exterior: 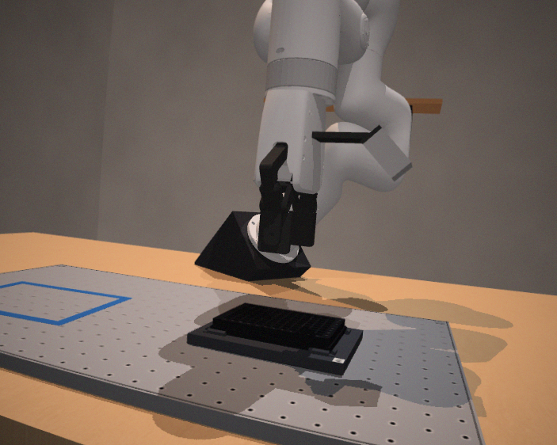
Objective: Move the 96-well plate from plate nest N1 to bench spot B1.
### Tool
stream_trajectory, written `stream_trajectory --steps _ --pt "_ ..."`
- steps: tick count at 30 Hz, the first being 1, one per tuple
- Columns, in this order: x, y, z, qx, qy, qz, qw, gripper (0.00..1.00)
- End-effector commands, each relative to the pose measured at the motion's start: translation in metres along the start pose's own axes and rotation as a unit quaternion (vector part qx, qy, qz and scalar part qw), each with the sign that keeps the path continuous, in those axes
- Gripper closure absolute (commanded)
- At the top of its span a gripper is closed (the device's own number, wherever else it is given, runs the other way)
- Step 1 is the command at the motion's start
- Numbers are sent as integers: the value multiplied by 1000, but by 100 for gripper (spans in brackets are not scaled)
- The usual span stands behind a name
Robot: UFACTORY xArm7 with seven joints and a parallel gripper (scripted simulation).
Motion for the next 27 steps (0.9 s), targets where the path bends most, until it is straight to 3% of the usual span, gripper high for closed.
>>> stream_trajectory --steps 1,12,27 --pt "3 0 0 1 -2 3 1000 0" --pt "3 0 1 1 -2 3 1000 0" --pt "3 -22 0 1 -2 3 1000 0"
Point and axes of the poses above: the point where the finger pads meet when closed, its own y axis back along the fingers, its own x axis across the jaws, z = x × y, the point moved 1 cm from there along y, back along the fingers, and after that the axes turned 1 degree about y, right-handed, at the moved point
